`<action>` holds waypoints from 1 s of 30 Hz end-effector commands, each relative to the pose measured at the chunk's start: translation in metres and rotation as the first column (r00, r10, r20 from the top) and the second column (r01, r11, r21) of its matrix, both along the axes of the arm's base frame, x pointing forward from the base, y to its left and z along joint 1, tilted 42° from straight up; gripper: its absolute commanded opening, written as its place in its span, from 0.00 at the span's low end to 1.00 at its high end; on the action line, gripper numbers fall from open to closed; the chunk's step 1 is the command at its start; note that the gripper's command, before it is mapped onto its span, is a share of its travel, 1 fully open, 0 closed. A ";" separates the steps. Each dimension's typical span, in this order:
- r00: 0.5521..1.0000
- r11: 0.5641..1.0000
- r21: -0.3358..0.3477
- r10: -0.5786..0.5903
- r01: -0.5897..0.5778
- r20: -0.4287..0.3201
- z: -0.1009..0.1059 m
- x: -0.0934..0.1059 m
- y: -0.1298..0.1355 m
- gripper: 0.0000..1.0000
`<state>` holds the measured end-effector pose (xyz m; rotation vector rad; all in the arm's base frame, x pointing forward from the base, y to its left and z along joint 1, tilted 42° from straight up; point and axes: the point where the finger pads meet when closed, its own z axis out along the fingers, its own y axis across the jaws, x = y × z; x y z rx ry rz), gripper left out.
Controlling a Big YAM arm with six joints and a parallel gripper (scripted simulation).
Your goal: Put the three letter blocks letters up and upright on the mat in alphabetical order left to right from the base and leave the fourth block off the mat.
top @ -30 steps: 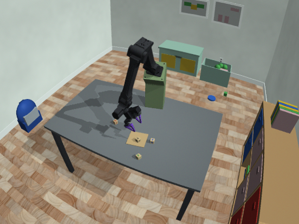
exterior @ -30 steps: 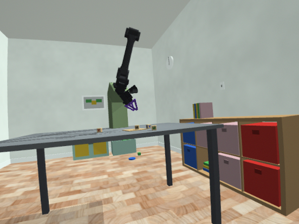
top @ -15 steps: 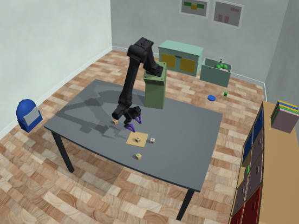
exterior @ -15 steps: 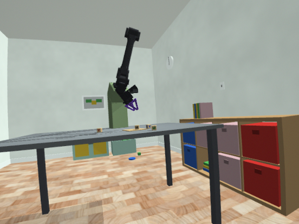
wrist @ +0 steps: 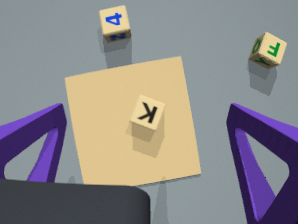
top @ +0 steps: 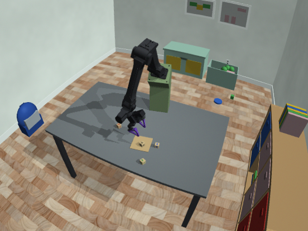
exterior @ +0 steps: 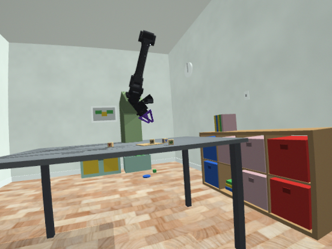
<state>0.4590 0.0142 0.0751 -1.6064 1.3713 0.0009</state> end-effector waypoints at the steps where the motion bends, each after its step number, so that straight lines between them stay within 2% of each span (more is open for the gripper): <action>1: 0.999 1.000 -0.009 0.000 0.001 0.032 0.012 -0.002 -0.003 1.00; 19: 0.999 1.000 -0.001 -0.016 0.016 0.034 0.011 0.000 -0.009 1.00; 20: 0.999 0.999 0.022 -0.031 0.031 -0.009 -0.005 -0.002 -0.012 1.00; 23: 0.994 0.991 0.080 -0.106 0.109 -0.033 -0.018 -0.002 -0.045 1.00; 25: 0.994 0.991 0.080 -0.106 0.109 -0.033 -0.018 -0.002 -0.045 1.00; 28: 0.968 0.951 0.186 -0.236 0.247 -0.080 -0.043 -0.011 -0.104 1.00; 29: 0.969 0.951 0.185 -0.236 0.246 -0.076 -0.042 -0.009 -0.105 1.00; 30: 0.954 0.927 0.226 -0.283 0.298 -0.097 -0.052 -0.017 -0.127 1.00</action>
